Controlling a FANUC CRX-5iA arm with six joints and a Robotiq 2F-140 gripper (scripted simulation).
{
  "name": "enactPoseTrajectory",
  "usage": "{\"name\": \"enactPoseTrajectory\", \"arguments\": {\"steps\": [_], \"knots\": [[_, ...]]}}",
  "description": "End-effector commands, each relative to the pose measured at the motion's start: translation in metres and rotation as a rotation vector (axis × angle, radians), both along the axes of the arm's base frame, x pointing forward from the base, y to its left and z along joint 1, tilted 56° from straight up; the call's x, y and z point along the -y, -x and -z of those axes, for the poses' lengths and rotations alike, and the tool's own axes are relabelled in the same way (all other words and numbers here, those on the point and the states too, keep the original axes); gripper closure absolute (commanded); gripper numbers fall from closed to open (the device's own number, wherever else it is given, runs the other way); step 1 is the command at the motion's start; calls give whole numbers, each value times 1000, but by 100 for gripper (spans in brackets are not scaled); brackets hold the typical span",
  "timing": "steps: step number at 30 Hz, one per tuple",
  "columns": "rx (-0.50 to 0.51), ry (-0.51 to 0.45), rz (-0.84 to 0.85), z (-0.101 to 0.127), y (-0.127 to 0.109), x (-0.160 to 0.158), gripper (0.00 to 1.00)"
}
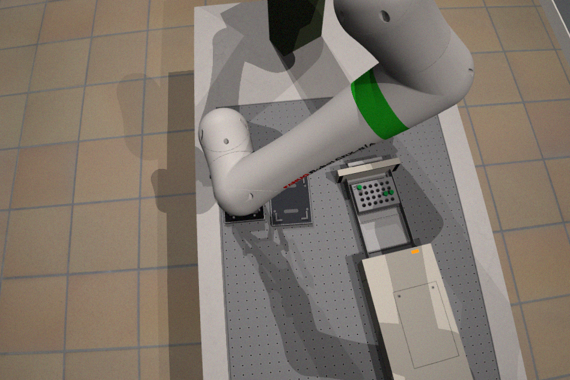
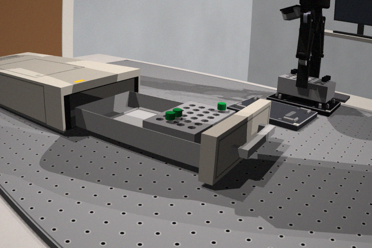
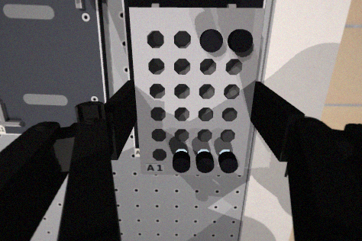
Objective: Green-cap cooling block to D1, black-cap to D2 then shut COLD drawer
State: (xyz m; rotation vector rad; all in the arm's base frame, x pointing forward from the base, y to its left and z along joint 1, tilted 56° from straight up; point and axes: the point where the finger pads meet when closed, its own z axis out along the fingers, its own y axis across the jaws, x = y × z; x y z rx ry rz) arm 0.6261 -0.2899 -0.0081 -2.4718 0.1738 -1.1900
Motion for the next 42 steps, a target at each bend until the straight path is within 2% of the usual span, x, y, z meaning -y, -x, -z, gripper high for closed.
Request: {"name": "enactPoseTrajectory", "arguments": {"steps": [1, 42], "knots": [[0, 1, 1, 0, 0, 1, 90], [0, 1, 1, 3, -5, -1, 90]]}}
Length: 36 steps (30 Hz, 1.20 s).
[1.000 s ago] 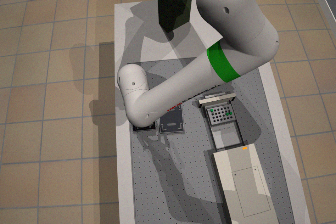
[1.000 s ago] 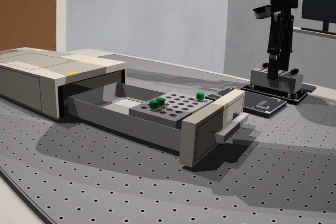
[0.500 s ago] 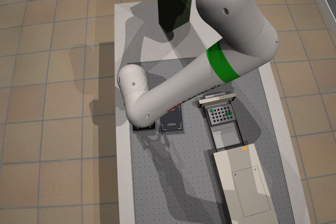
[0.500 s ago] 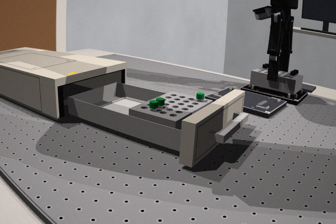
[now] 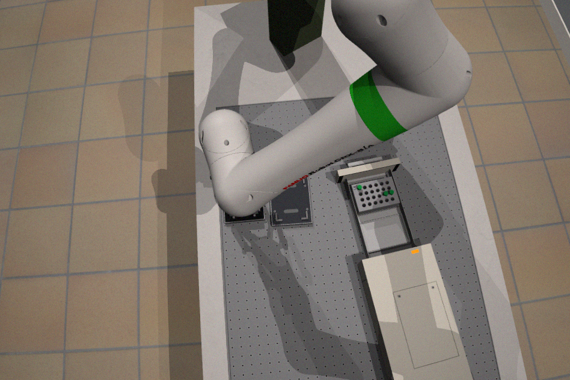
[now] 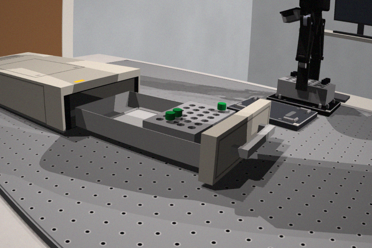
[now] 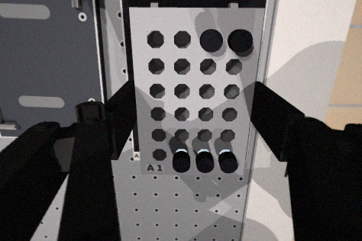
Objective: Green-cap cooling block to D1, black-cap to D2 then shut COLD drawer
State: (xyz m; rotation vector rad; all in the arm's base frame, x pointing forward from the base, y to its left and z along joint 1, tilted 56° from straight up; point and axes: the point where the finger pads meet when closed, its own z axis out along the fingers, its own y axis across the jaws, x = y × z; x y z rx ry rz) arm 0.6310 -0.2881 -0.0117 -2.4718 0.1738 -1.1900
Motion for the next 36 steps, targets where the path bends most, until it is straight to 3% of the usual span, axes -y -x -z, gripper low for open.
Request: {"name": "enactPoseTrajectory", "arguments": {"steps": [1, 36], "knots": [[0, 1, 1, 0, 0, 1, 90], [0, 1, 1, 2, -3, 0, 90]]}}
